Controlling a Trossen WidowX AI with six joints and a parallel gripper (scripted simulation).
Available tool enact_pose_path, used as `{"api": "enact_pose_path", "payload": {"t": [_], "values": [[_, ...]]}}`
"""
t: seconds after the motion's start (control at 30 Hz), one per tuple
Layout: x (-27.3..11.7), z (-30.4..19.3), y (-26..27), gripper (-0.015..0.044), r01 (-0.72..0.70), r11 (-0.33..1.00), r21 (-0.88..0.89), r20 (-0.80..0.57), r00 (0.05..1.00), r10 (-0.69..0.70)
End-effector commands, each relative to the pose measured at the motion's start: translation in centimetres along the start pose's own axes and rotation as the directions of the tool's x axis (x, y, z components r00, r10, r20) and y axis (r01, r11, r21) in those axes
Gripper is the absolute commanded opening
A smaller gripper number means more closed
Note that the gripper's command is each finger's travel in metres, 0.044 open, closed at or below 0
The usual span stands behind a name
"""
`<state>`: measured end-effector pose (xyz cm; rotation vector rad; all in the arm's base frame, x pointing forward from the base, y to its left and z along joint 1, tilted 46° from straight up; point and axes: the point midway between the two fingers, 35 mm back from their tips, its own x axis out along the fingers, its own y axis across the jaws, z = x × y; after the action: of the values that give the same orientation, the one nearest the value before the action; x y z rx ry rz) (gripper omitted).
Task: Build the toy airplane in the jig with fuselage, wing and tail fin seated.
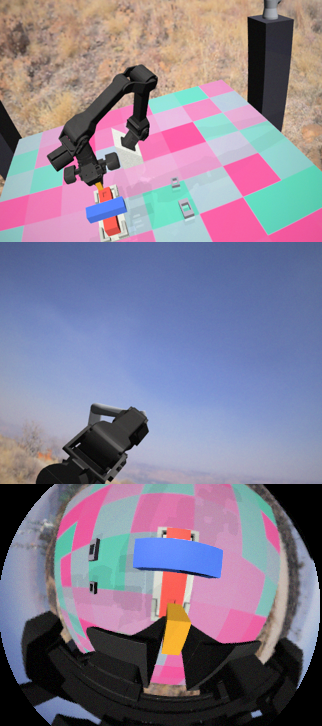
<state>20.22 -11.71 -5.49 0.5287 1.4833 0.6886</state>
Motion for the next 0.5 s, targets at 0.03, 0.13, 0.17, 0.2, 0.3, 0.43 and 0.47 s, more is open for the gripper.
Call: {"api": "enact_pose_path", "payload": {"t": [0.03, 0.13, 0.17, 0.2, 0.3, 0.43, 0.47], "values": [[0.2, 0.0, -0.2, 0.0065, 0.004, 1.000, -0.004, -0.002, 1.000, -0.004], [0.7, 0.0, -0.2, 0.0065, 0.004, 1.000, -0.004, -0.002, 1.000, -0.004], [0.9, 0.0, -0.2, 0.0065, 0.004, 1.000, -0.004, -0.002, 1.000, -0.004], [1.1, 0.0, -0.2, 0.0065, 0.004, 1.000, -0.004, -0.002, 1.000, -0.004], [1.6, 0.0, -0.2, 0.0065, 0.003, 1.000, -0.004, -0.001, 1.000, -0.004], [2.2, 0.0, -0.2, 0.0065, 0.003, 1.000, -0.004, -0.001, 1.000, -0.003], [2.4, 0.0, -0.2, 0.0065, 0.003, 1.000, -0.004, -0.001, 1.000, -0.003]]}}
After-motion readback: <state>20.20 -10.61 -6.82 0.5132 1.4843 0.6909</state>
